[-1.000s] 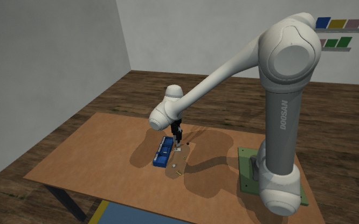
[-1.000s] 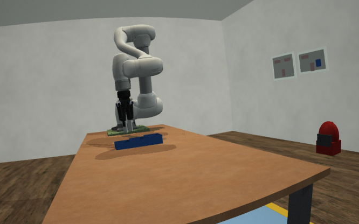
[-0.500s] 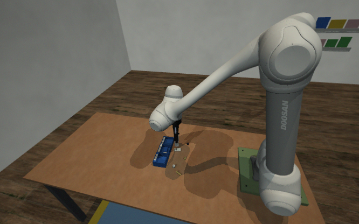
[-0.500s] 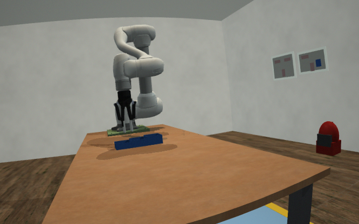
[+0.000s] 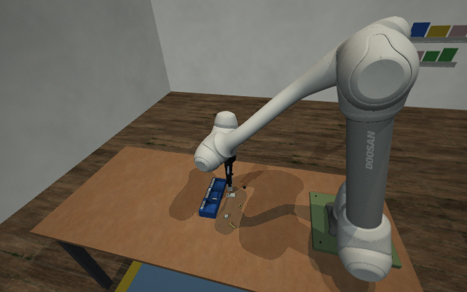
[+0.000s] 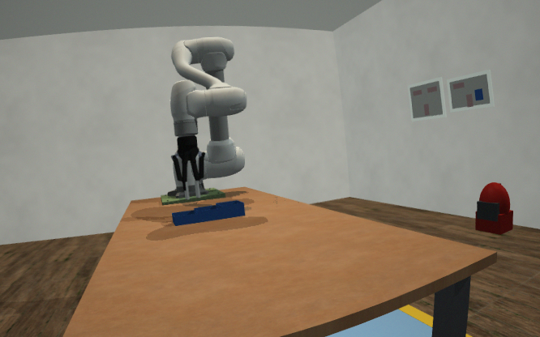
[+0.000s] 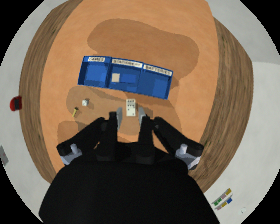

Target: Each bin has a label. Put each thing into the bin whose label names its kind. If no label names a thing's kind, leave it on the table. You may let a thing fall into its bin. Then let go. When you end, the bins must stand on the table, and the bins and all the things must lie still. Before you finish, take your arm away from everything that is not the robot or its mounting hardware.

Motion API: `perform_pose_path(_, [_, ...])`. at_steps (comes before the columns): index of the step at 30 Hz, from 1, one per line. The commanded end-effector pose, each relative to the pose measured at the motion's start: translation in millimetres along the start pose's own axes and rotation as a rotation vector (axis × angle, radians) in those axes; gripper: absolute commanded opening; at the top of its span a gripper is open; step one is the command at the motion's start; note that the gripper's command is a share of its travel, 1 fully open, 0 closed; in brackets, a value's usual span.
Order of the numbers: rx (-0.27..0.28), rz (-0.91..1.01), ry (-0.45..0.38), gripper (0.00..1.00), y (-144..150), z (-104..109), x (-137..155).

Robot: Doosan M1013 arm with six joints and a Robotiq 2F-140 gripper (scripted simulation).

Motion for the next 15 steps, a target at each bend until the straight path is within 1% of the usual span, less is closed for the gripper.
perform_pose_path(1, [0.000, 0.000, 0.000, 0.25, 0.0, 0.1, 0.0])
perform_pose_path(14, [0.000, 0.000, 0.000, 0.25, 0.0, 0.1, 0.0])
perform_pose_path(15, [0.000, 0.000, 0.000, 0.25, 0.0, -3.9, 0.0])
Point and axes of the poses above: the point where the finger pads meet when closed, its own z axis back along the fingers, its own y axis across the jaws, x = y × z, the point moved 8 cm from there along z, back along the fingers, and after that the axes turned 8 degrees about z, right-handed, at the moved point
